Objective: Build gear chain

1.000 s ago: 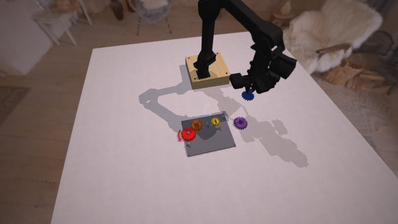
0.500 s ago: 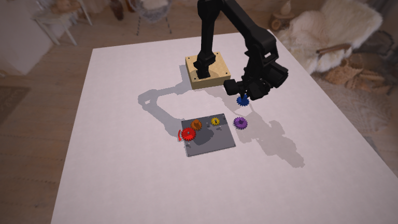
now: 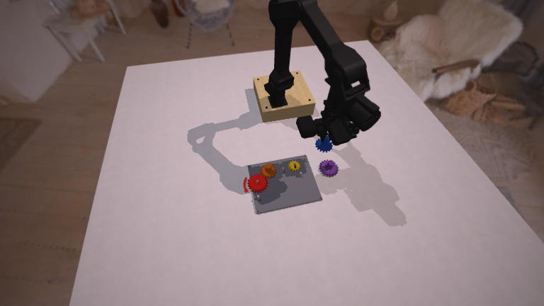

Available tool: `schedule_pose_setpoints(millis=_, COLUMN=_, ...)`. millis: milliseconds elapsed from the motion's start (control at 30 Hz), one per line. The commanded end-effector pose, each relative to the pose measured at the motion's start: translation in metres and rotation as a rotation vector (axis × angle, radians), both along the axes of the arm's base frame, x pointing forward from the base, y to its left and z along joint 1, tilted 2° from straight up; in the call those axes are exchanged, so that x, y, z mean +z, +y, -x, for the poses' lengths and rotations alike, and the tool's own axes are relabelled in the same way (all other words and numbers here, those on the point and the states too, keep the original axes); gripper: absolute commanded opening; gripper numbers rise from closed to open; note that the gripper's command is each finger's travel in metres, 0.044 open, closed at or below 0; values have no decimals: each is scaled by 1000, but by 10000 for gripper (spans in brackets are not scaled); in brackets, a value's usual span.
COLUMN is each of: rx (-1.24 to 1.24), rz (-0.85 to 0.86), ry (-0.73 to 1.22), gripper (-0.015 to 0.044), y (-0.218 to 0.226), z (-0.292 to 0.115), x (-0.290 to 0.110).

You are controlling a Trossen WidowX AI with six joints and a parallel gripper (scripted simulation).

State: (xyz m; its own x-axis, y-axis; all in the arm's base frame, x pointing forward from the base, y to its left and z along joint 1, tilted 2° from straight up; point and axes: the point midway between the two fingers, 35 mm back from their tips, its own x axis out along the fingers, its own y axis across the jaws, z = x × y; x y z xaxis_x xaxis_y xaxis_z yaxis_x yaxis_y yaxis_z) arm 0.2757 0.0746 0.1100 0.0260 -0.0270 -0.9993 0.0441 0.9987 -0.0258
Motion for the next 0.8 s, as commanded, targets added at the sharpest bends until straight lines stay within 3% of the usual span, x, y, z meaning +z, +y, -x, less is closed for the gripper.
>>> schedule_pose_setpoints(millis=0, rx=5, rz=5, ry=2, gripper=0, y=-8, z=-2, x=-4)
schedule_pose_setpoints(millis=767, rx=5, rz=10, ry=1, gripper=0, y=-57, z=-9, x=-20)
